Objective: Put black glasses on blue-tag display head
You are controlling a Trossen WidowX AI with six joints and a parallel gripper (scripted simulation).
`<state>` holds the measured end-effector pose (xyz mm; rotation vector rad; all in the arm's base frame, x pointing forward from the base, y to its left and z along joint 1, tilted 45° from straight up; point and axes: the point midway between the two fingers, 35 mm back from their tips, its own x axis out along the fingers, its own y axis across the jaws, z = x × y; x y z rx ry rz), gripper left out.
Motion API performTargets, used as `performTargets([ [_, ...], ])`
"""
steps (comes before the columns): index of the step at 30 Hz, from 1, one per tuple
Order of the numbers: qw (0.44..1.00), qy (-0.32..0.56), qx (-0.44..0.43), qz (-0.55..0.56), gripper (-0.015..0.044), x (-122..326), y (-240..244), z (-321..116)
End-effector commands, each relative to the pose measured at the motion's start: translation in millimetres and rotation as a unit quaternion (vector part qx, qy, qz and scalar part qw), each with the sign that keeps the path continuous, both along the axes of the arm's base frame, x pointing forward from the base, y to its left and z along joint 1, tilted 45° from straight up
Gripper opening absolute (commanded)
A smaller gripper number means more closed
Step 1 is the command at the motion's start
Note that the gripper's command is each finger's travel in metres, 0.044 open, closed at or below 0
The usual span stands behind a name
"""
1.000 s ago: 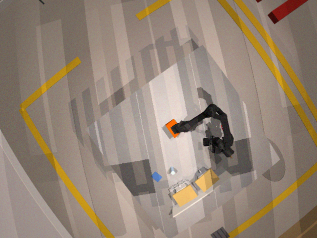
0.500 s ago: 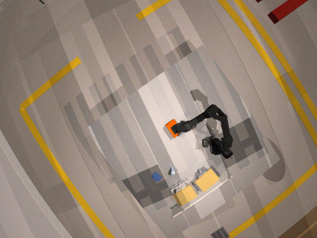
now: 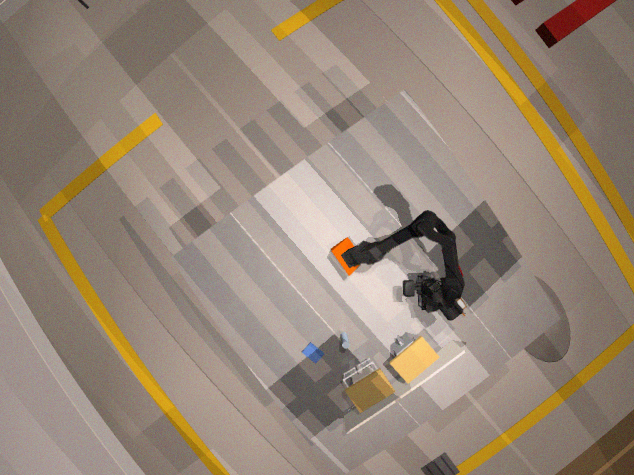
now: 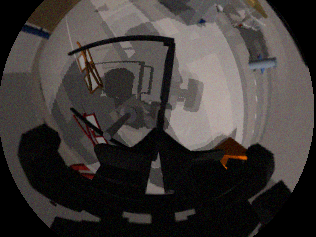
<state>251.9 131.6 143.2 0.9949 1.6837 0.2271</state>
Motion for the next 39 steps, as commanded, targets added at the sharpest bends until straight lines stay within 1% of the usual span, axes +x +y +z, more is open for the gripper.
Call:
performTargets([
  [1, 1.000, 0.000, -0.001, -0.001, 0.0000, 3, -3, -3],
  [39, 1.000, -0.001, -0.001, -0.001, 0.0000, 18, -14, -15],
])
